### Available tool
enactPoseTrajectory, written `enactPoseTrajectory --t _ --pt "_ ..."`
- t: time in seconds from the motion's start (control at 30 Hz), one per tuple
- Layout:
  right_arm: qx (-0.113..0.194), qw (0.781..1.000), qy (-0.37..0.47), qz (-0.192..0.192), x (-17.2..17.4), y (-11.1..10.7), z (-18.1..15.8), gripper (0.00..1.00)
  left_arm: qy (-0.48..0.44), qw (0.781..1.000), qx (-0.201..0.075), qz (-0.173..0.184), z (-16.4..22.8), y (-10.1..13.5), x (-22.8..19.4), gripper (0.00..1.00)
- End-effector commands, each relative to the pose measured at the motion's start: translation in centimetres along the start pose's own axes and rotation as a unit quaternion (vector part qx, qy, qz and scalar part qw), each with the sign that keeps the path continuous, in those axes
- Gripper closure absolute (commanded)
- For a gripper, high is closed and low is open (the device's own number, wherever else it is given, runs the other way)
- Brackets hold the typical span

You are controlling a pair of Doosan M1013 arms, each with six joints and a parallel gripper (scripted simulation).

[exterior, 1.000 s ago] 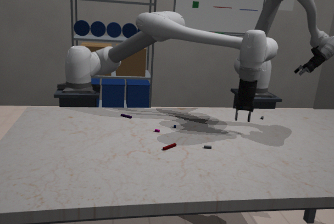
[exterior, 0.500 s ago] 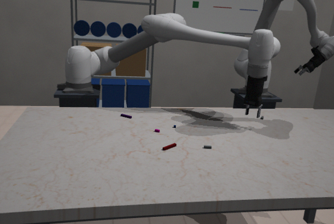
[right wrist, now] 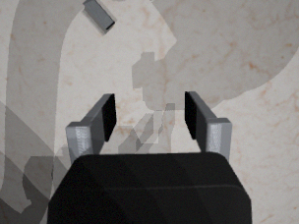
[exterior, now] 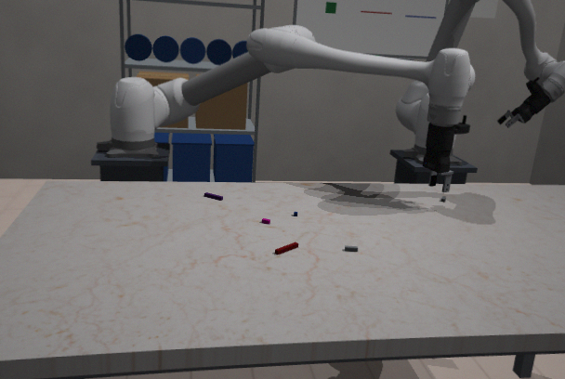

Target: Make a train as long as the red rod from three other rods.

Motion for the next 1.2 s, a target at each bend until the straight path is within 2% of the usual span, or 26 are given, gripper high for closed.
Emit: enactPoseTrajectory --t 0.0,0.23,1.17 --pt "0.001 0.996 0.084 -0.002 -2.6 -0.2 -1.9 0.0 0.0 1.0 0.0 0.0 0.0 0.0 0.0 0.0" --pt "0.001 0.989 0.148 -0.002 -4.5 -0.2 -3.5 0.0 0.0 1.0 0.0 0.0 0.0 0.0 0.0 0.0" --pt "0.001 0.989 0.15 -0.002 -4.6 -0.2 -3.5 0.0 0.0 1.0 0.0 0.0 0.0 0.0 0.0 0.0"
Point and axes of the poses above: on each arm, the point where the finger pads meet when closed, its own y axis out along the fingers, its own z axis across the jaws, x = y × z, the point moved 10 cm from there along -y, back along the fingers, and after that the axes turned 6 degrees about y, right-handed, at the moved point
